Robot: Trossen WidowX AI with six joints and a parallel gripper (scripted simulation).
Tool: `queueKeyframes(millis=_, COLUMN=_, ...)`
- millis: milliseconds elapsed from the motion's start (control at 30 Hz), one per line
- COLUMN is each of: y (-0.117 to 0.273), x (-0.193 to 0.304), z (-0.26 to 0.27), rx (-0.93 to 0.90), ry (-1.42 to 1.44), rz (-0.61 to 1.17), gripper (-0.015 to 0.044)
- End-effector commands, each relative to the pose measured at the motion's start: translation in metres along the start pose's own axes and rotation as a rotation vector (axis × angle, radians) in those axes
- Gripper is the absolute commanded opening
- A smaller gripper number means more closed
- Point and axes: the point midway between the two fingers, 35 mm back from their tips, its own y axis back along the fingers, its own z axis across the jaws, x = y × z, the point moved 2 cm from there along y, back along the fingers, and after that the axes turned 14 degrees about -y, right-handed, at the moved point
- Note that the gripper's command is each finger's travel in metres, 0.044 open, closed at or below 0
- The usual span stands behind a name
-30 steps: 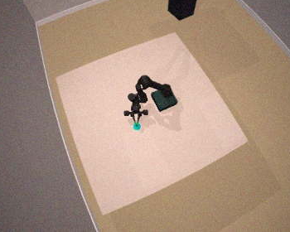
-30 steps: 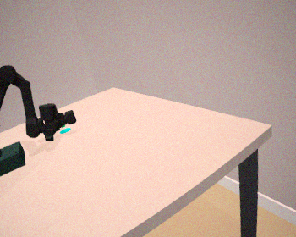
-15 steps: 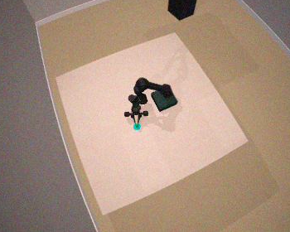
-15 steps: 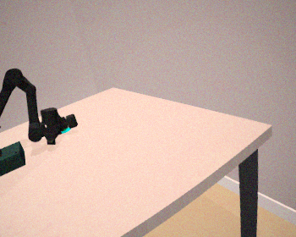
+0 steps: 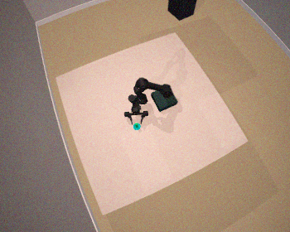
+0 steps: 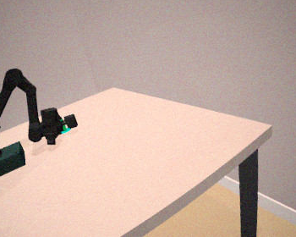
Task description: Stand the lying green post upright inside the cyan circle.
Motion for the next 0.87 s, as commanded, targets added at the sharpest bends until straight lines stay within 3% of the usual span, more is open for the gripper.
queueKeyframes(millis=0, y=0.0, x=0.0, z=-0.001, rx=0.004, ry=-0.003, rz=0.0, gripper=0.04)
queueKeyframes(millis=833, y=0.008, x=-0.088, z=0.018, rx=0.01, ry=-0.009, rz=0.003, gripper=0.04)
